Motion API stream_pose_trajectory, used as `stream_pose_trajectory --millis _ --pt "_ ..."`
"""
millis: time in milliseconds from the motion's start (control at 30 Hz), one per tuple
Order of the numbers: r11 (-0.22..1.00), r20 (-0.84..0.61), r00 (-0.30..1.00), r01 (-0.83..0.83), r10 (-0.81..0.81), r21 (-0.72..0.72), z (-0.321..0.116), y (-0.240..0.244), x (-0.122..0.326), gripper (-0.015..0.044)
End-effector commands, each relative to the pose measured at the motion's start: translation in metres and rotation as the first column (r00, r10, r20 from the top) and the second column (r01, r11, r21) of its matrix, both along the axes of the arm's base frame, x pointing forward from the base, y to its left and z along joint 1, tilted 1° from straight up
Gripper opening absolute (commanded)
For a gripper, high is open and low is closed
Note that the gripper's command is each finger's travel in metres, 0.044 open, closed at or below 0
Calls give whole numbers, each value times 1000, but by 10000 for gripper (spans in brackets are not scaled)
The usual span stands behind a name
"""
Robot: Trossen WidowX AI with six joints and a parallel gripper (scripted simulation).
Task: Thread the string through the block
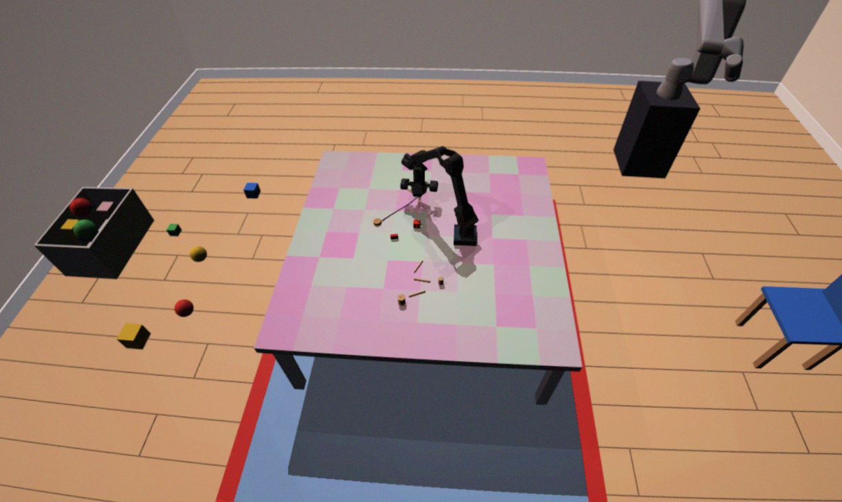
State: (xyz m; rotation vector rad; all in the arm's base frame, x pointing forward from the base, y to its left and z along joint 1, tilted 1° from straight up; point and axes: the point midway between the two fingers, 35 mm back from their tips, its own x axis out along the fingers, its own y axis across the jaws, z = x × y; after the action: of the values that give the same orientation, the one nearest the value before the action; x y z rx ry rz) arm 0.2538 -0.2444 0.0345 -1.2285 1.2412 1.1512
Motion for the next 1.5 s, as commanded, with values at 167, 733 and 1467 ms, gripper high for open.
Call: stream_pose_trajectory --millis 167,733,1467 --pt "1000 -7 1000 -2 2 2 -9 6 -9 0" --pt "1000 -7 1000 -2 2 -2 -9 12 -8 0" --pt "1000 -7 1000 -2 2 1 -9 42 -4 0"
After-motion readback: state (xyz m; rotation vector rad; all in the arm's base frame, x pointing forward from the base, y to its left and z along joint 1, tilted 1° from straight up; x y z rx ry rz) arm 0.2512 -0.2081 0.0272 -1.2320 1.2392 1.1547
